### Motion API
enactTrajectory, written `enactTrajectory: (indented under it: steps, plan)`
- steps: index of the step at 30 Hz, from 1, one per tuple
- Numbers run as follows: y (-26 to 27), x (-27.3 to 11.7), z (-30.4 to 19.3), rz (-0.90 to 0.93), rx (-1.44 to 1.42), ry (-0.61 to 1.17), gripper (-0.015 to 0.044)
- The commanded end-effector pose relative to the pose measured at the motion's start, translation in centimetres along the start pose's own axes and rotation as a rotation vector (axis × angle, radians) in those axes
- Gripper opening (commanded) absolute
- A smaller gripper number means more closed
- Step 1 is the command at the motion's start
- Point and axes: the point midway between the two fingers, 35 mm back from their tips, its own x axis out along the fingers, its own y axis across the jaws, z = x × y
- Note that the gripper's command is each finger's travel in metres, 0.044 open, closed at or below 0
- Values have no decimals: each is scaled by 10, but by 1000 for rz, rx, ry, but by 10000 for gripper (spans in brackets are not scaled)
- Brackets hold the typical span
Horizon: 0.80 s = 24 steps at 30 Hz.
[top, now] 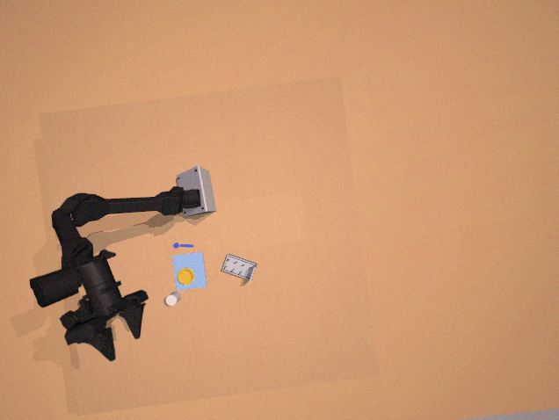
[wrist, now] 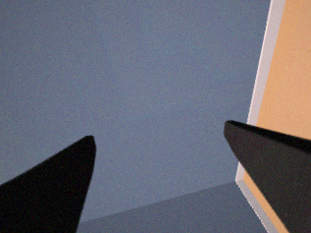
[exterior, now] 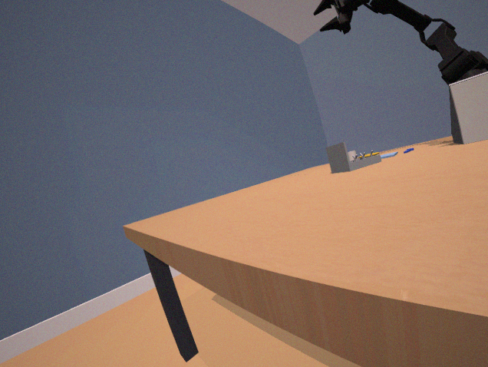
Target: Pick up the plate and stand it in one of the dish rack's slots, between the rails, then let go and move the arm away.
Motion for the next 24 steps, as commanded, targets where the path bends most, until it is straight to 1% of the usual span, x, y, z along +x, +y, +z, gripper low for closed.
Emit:
enactTrajectory:
  steps: [1,13,24]
  plan:
    - [-24,18,0,-74,-108,-10,400]
    - [-109,63,13,-332,-422,-9,400]
    - [-195,85,35,-590,-681,63,400]
